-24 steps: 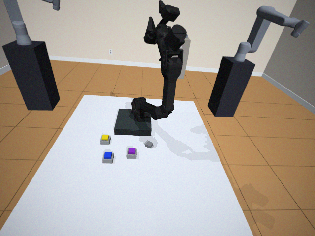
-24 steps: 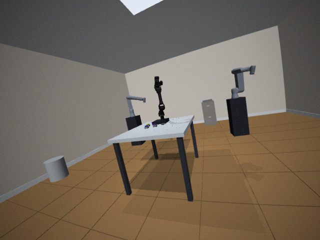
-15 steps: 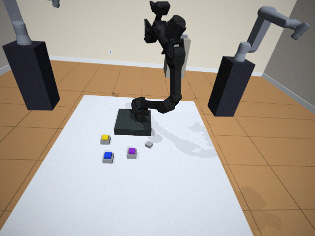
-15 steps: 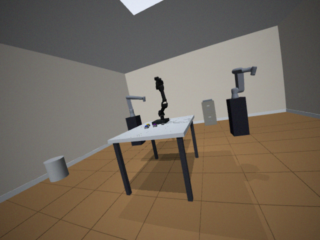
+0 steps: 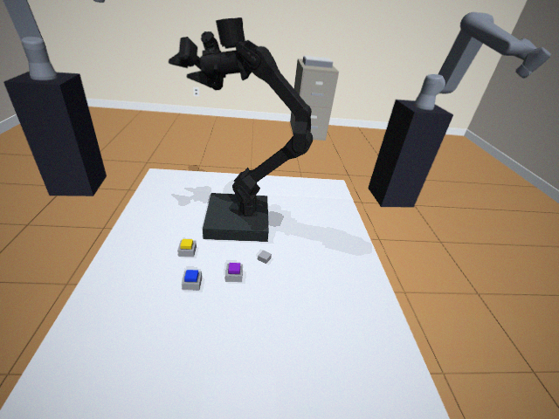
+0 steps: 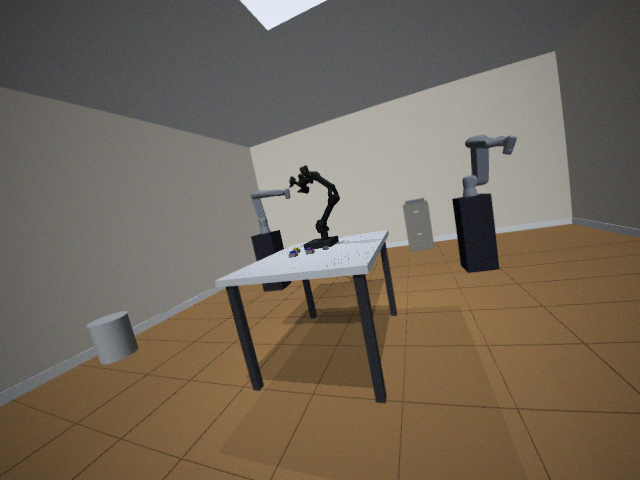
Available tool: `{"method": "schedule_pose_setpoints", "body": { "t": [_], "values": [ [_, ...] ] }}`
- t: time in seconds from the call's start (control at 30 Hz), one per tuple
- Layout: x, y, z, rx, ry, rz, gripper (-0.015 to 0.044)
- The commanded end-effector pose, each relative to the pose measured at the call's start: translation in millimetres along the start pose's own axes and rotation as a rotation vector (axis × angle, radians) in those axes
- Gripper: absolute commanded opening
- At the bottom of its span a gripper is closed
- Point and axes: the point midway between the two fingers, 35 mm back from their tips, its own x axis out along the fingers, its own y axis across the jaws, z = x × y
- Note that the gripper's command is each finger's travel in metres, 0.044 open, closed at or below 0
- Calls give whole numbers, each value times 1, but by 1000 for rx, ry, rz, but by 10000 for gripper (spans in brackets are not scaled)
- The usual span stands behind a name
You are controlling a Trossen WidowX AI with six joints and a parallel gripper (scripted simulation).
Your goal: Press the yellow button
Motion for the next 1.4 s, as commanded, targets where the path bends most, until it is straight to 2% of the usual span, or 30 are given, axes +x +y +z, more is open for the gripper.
{"method": "schedule_pose_setpoints", "body": {
  "t": [0.0, 0.13, 0.3, 0.47, 0.63, 0.73, 0.97, 1.17, 1.37],
  "values": [
    [46, 7, -60, -285, 261, 34, 400],
    [72, 18, -132, -608, 511, 130, 400],
    [77, 25, -227, -1033, 796, 318, 400],
    [52, 18, -318, -1479, 1049, 580, 400],
    [7, -8, -395, -1937, 1275, 921, 400],
    [-8, -20, -412, -2066, 1335, 1033, 400],
    [-8, -20, -412, -2066, 1335, 1033, 400],
    [6, -52, -459, -2066, 1335, 1033, 243],
    [7, -54, -461, -2066, 1335, 1033, 85]
  ]
}}
